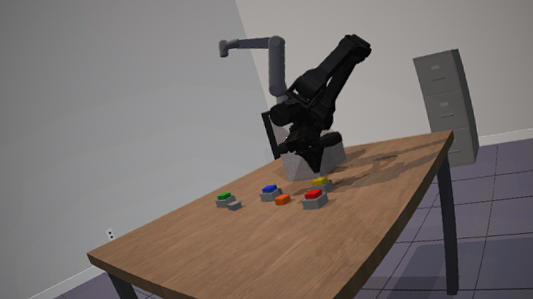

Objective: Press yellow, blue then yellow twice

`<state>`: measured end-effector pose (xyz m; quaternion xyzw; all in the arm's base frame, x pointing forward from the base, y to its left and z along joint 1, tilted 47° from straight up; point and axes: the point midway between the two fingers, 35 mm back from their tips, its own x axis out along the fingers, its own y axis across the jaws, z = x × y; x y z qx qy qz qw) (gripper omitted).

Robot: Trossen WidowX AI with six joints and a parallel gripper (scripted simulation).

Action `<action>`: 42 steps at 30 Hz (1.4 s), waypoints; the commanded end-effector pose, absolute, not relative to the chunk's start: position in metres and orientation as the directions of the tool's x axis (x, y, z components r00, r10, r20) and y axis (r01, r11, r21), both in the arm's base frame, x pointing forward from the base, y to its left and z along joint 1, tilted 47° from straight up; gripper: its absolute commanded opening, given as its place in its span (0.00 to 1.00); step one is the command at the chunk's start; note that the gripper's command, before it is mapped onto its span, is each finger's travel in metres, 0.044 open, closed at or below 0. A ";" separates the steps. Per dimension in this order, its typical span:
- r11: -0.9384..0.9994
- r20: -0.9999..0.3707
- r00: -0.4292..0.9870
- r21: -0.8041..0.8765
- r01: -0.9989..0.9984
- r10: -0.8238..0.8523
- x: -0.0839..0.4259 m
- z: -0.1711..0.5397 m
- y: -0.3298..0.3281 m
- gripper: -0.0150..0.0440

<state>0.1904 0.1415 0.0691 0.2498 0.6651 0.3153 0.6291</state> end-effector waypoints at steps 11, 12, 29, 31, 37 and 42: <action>0.673 -0.677 -0.086 0.736 -0.074 0.731 0.190 0.065 0.148 0.29; 0.673 -0.677 -0.086 0.736 -0.074 0.731 0.190 0.064 0.149 0.29; 0.671 -0.675 -0.086 0.738 -0.073 0.733 0.187 0.052 0.163 0.29; 0.671 -0.675 -0.086 0.738 -0.073 0.733 0.187 0.052 0.163 0.29; 0.671 -0.675 -0.086 0.738 -0.073 0.733 0.187 0.052 0.163 0.29; 0.669 -0.673 -0.083 0.739 -0.081 0.735 0.188 0.054 0.162 0.29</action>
